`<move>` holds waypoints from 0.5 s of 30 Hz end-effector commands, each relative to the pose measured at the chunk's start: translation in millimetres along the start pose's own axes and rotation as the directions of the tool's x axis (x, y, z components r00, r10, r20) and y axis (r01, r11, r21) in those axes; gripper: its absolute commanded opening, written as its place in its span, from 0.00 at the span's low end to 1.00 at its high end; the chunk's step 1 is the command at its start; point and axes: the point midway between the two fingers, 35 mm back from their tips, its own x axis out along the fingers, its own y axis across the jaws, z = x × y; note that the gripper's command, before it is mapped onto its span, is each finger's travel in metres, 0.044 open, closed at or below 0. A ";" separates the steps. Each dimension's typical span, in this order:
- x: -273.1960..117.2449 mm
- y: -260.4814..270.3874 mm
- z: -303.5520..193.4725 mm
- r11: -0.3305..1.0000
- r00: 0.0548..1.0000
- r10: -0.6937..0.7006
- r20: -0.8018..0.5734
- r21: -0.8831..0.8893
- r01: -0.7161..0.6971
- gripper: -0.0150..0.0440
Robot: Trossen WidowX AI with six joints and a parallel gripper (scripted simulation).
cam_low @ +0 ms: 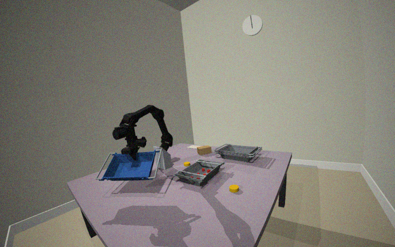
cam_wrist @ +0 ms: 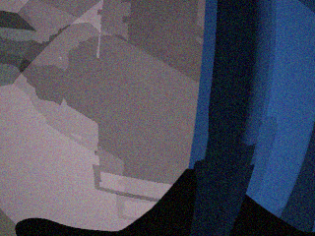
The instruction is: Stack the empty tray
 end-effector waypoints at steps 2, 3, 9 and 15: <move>-7.9 -3.2 0.0 1.000 1.000 -0.025 -0.006 -0.009 0.025 0.25; -8.8 -3.4 2.7 1.000 1.000 -0.026 -0.007 -0.016 0.026 0.25; -18.4 -4.6 35.4 0.994 0.999 -0.039 -0.017 -0.099 0.037 0.25; -25.8 -3.3 69.9 0.981 0.999 -0.050 -0.023 -0.186 0.044 0.25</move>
